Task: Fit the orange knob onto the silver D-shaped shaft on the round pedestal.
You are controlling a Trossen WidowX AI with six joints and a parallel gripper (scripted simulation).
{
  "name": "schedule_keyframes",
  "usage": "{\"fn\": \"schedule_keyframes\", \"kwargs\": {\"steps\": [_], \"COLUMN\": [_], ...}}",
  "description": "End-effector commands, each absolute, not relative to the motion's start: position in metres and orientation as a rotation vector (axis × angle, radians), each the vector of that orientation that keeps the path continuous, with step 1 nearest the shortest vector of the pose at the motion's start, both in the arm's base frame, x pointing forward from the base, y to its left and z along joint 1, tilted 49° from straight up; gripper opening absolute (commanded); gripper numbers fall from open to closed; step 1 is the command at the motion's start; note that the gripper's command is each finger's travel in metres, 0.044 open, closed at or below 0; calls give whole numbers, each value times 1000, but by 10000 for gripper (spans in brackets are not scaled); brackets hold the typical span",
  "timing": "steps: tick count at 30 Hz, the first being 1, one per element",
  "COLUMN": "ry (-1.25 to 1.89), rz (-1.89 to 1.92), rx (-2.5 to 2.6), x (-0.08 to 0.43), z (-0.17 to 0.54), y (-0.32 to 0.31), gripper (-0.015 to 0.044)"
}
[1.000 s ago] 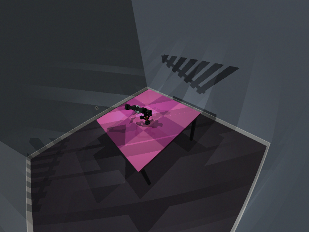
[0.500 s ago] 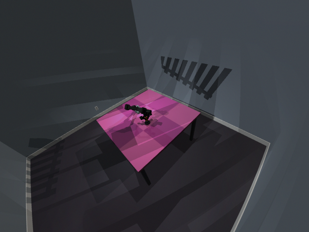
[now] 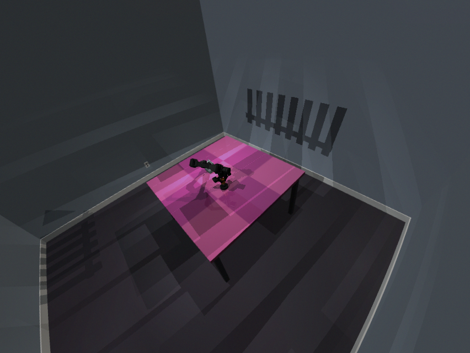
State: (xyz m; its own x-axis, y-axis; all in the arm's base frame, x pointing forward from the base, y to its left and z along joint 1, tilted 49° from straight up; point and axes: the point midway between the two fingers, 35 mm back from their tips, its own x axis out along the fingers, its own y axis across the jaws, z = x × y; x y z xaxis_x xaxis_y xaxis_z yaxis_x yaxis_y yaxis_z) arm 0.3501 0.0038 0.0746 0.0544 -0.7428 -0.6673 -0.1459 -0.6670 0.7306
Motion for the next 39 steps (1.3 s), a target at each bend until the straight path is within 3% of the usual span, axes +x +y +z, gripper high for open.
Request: {"fn": "schedule_keyframes", "kwargs": {"steps": [1, 13, 20, 39], "ry": [-884, -875, -684, -682], "rz": [-1651, -1652, -1674, -1674], "rx": [1857, 1851, 1716, 1714], "x": [348, 347, 349, 351], "z": [75, 78, 78, 77], "y": [3, 7, 7, 6], "gripper": [0, 0, 0, 0]}}
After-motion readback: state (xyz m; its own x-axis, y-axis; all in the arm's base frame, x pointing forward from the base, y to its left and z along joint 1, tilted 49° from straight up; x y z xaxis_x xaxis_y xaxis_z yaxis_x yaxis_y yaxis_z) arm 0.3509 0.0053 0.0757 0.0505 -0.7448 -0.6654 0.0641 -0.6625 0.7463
